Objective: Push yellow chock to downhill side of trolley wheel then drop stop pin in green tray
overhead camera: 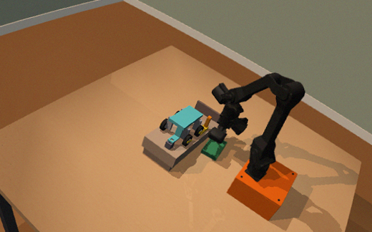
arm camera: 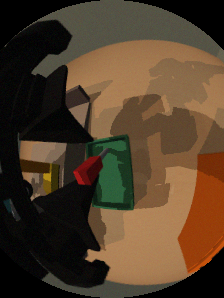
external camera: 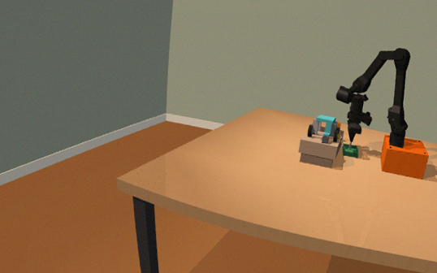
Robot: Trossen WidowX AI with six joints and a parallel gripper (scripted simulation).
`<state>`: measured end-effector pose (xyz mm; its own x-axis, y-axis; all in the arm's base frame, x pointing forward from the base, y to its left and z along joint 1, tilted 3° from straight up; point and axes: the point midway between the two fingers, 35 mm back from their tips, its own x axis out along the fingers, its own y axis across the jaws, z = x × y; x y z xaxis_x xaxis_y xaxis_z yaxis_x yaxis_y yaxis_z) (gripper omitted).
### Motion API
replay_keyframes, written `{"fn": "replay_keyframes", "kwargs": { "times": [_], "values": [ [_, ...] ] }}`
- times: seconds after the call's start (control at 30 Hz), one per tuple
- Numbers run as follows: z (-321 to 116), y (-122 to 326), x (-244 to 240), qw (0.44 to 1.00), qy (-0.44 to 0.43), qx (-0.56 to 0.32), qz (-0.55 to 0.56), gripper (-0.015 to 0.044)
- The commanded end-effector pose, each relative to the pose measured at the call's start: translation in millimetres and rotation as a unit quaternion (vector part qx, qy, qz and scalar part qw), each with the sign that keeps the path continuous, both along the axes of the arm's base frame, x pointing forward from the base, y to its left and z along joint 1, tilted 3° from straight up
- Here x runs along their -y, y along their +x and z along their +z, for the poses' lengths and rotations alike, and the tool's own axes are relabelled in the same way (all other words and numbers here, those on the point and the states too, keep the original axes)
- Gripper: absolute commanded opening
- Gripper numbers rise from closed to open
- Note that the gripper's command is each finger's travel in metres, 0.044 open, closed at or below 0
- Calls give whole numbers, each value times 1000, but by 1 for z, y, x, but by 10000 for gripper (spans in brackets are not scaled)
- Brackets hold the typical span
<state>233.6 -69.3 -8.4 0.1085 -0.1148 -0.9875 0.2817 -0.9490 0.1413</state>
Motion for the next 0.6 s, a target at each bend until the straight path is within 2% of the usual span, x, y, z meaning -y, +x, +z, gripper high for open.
{"fn": "replay_keyframes", "kwargs": {
  "times": [0.0, 0.57],
  "values": [
    [-2, -1, -3, 1000, -1, -1, 0, 190],
    [-5, -3, -12, 1000, -1, -1, 0, 190]
  ]
}}
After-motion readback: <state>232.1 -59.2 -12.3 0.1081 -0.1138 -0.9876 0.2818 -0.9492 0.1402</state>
